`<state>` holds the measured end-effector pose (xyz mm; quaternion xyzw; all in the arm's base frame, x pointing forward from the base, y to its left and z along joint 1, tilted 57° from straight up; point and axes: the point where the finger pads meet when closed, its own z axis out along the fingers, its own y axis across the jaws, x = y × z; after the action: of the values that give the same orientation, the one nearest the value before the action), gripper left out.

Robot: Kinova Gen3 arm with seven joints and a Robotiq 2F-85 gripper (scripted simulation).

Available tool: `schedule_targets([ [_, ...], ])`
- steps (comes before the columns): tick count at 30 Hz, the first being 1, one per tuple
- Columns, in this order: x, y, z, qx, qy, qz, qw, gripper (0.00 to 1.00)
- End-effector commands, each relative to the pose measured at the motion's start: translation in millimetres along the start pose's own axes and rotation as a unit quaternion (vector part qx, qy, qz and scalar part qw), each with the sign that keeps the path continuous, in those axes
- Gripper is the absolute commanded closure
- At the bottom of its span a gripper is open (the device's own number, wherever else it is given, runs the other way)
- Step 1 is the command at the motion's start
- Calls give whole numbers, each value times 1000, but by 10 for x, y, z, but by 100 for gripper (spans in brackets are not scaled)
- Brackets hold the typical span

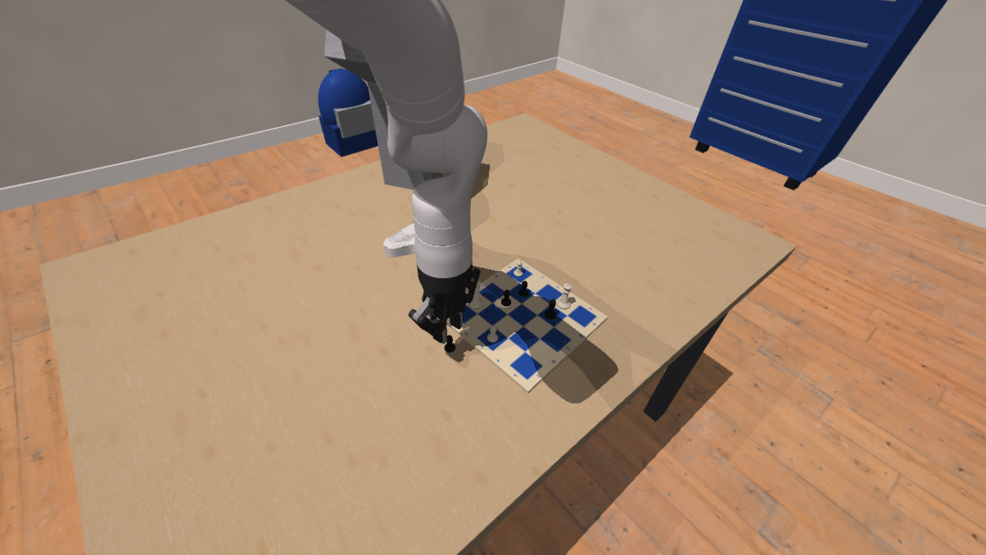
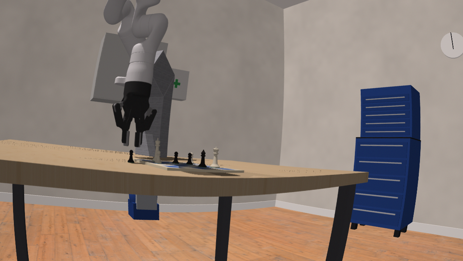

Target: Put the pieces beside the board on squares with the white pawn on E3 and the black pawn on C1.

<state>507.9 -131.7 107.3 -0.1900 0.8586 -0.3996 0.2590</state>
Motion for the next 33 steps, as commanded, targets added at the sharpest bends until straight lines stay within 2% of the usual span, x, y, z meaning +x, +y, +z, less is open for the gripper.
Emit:
schedule_targets([
  [1, -4, 2, -4, 0, 0, 0, 1000, 66],
  [22, -4, 2, -1, 0, 0, 0, 1000, 66],
  [33, -4, 2, 94, 0, 0, 0, 1000, 66],
])
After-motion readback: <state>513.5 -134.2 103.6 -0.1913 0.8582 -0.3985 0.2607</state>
